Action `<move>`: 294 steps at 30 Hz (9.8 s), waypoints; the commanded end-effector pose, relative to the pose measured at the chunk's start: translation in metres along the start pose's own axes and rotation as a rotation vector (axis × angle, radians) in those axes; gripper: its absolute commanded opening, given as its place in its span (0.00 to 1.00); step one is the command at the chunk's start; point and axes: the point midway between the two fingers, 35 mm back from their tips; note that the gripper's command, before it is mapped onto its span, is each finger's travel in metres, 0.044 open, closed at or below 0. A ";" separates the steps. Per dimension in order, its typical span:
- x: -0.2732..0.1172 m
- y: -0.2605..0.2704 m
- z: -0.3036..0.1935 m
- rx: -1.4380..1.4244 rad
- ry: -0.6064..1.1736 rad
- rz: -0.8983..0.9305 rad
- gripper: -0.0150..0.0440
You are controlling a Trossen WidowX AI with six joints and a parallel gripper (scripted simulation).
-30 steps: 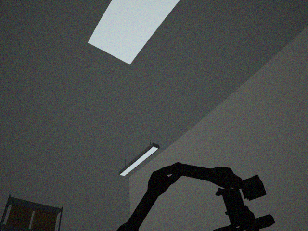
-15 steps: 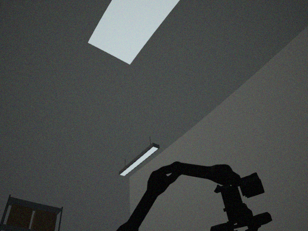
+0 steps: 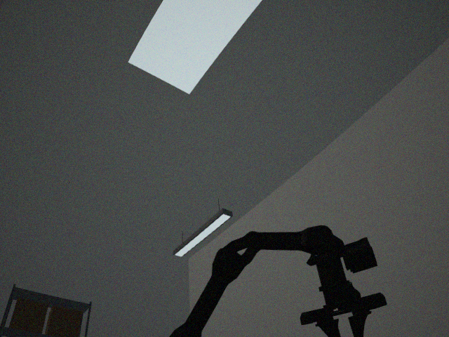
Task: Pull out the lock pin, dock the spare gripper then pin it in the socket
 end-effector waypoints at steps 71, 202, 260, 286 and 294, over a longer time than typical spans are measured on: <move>0.042 -0.032 -0.064 -0.022 0.017 -0.130 0.56; 0.036 -0.045 -0.122 -0.025 0.038 -0.109 0.25; 0.032 -0.045 -0.121 -0.027 0.036 -0.114 0.25; 0.009 -0.036 -0.120 -0.020 0.043 -0.092 1.00; -0.011 -0.029 -0.119 -0.014 0.048 -0.078 1.00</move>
Point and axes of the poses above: the point midway between the two fingers, 35 mm back from their tips, its own x axis out along the fingers, its own y axis across the jaws, z = x × y, and after that the axes turned 12 degrees about x, right-handed
